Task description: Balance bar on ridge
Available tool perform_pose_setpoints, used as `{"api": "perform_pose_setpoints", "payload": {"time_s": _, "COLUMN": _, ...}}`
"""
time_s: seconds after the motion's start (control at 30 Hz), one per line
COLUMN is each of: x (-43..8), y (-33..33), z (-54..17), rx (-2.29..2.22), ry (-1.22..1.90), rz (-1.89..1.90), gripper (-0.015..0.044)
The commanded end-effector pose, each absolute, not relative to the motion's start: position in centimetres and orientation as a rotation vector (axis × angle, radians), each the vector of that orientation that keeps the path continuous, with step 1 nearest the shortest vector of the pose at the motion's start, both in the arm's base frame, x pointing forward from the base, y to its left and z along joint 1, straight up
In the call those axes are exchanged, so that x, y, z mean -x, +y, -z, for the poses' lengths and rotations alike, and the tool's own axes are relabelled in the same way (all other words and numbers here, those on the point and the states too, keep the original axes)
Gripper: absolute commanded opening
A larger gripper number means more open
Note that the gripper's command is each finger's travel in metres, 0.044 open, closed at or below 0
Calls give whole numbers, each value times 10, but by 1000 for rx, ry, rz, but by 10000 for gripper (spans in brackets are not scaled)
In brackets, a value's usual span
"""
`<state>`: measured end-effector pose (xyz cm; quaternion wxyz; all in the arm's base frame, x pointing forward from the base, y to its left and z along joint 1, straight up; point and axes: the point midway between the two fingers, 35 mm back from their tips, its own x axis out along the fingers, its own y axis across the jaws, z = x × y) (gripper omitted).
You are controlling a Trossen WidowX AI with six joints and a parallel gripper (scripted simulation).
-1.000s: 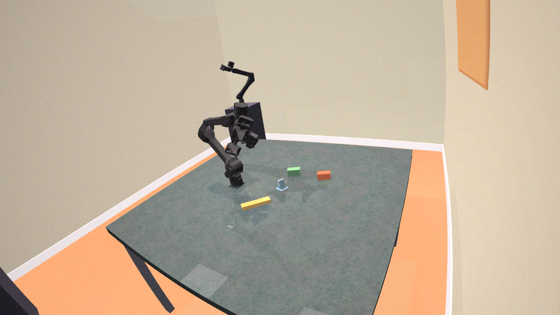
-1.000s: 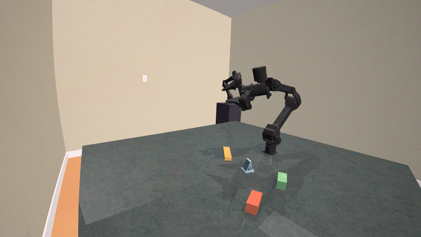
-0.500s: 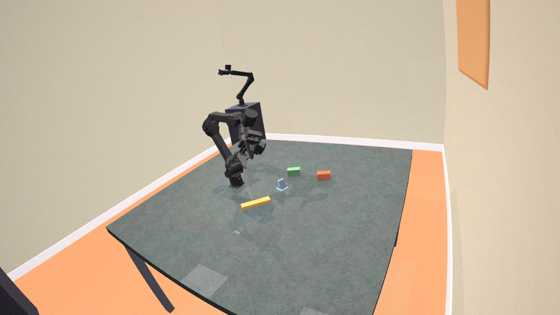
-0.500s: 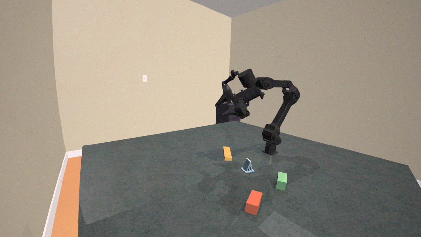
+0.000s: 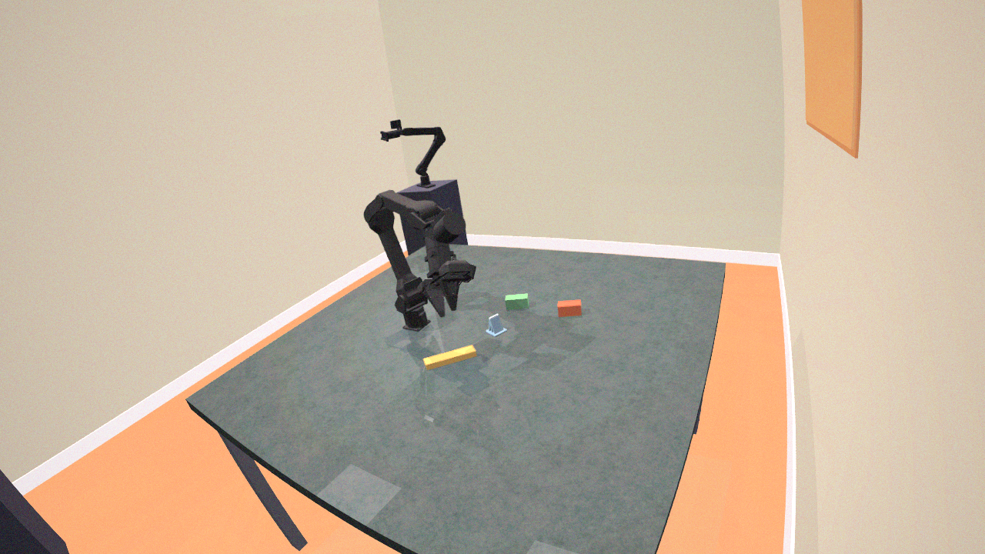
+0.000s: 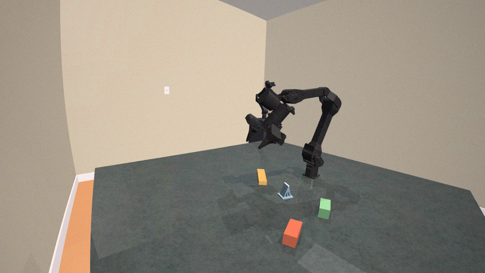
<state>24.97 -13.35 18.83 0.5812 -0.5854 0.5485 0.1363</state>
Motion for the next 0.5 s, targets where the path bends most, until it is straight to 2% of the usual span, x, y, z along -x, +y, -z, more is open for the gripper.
{"api": "perform_pose_setpoints", "payload": {"time_s": 0.0, "x": -250, "y": -131, "z": -176, "rx": 1277, "ry": 1304, "rz": -380, "gripper": 315}}
{"api": "perform_pose_setpoints", "payload": {"time_s": 0.47, "x": -241, "y": -115, "z": -130, "rx": 859, "ry": 1411, "rz": -587, "gripper": 315}}
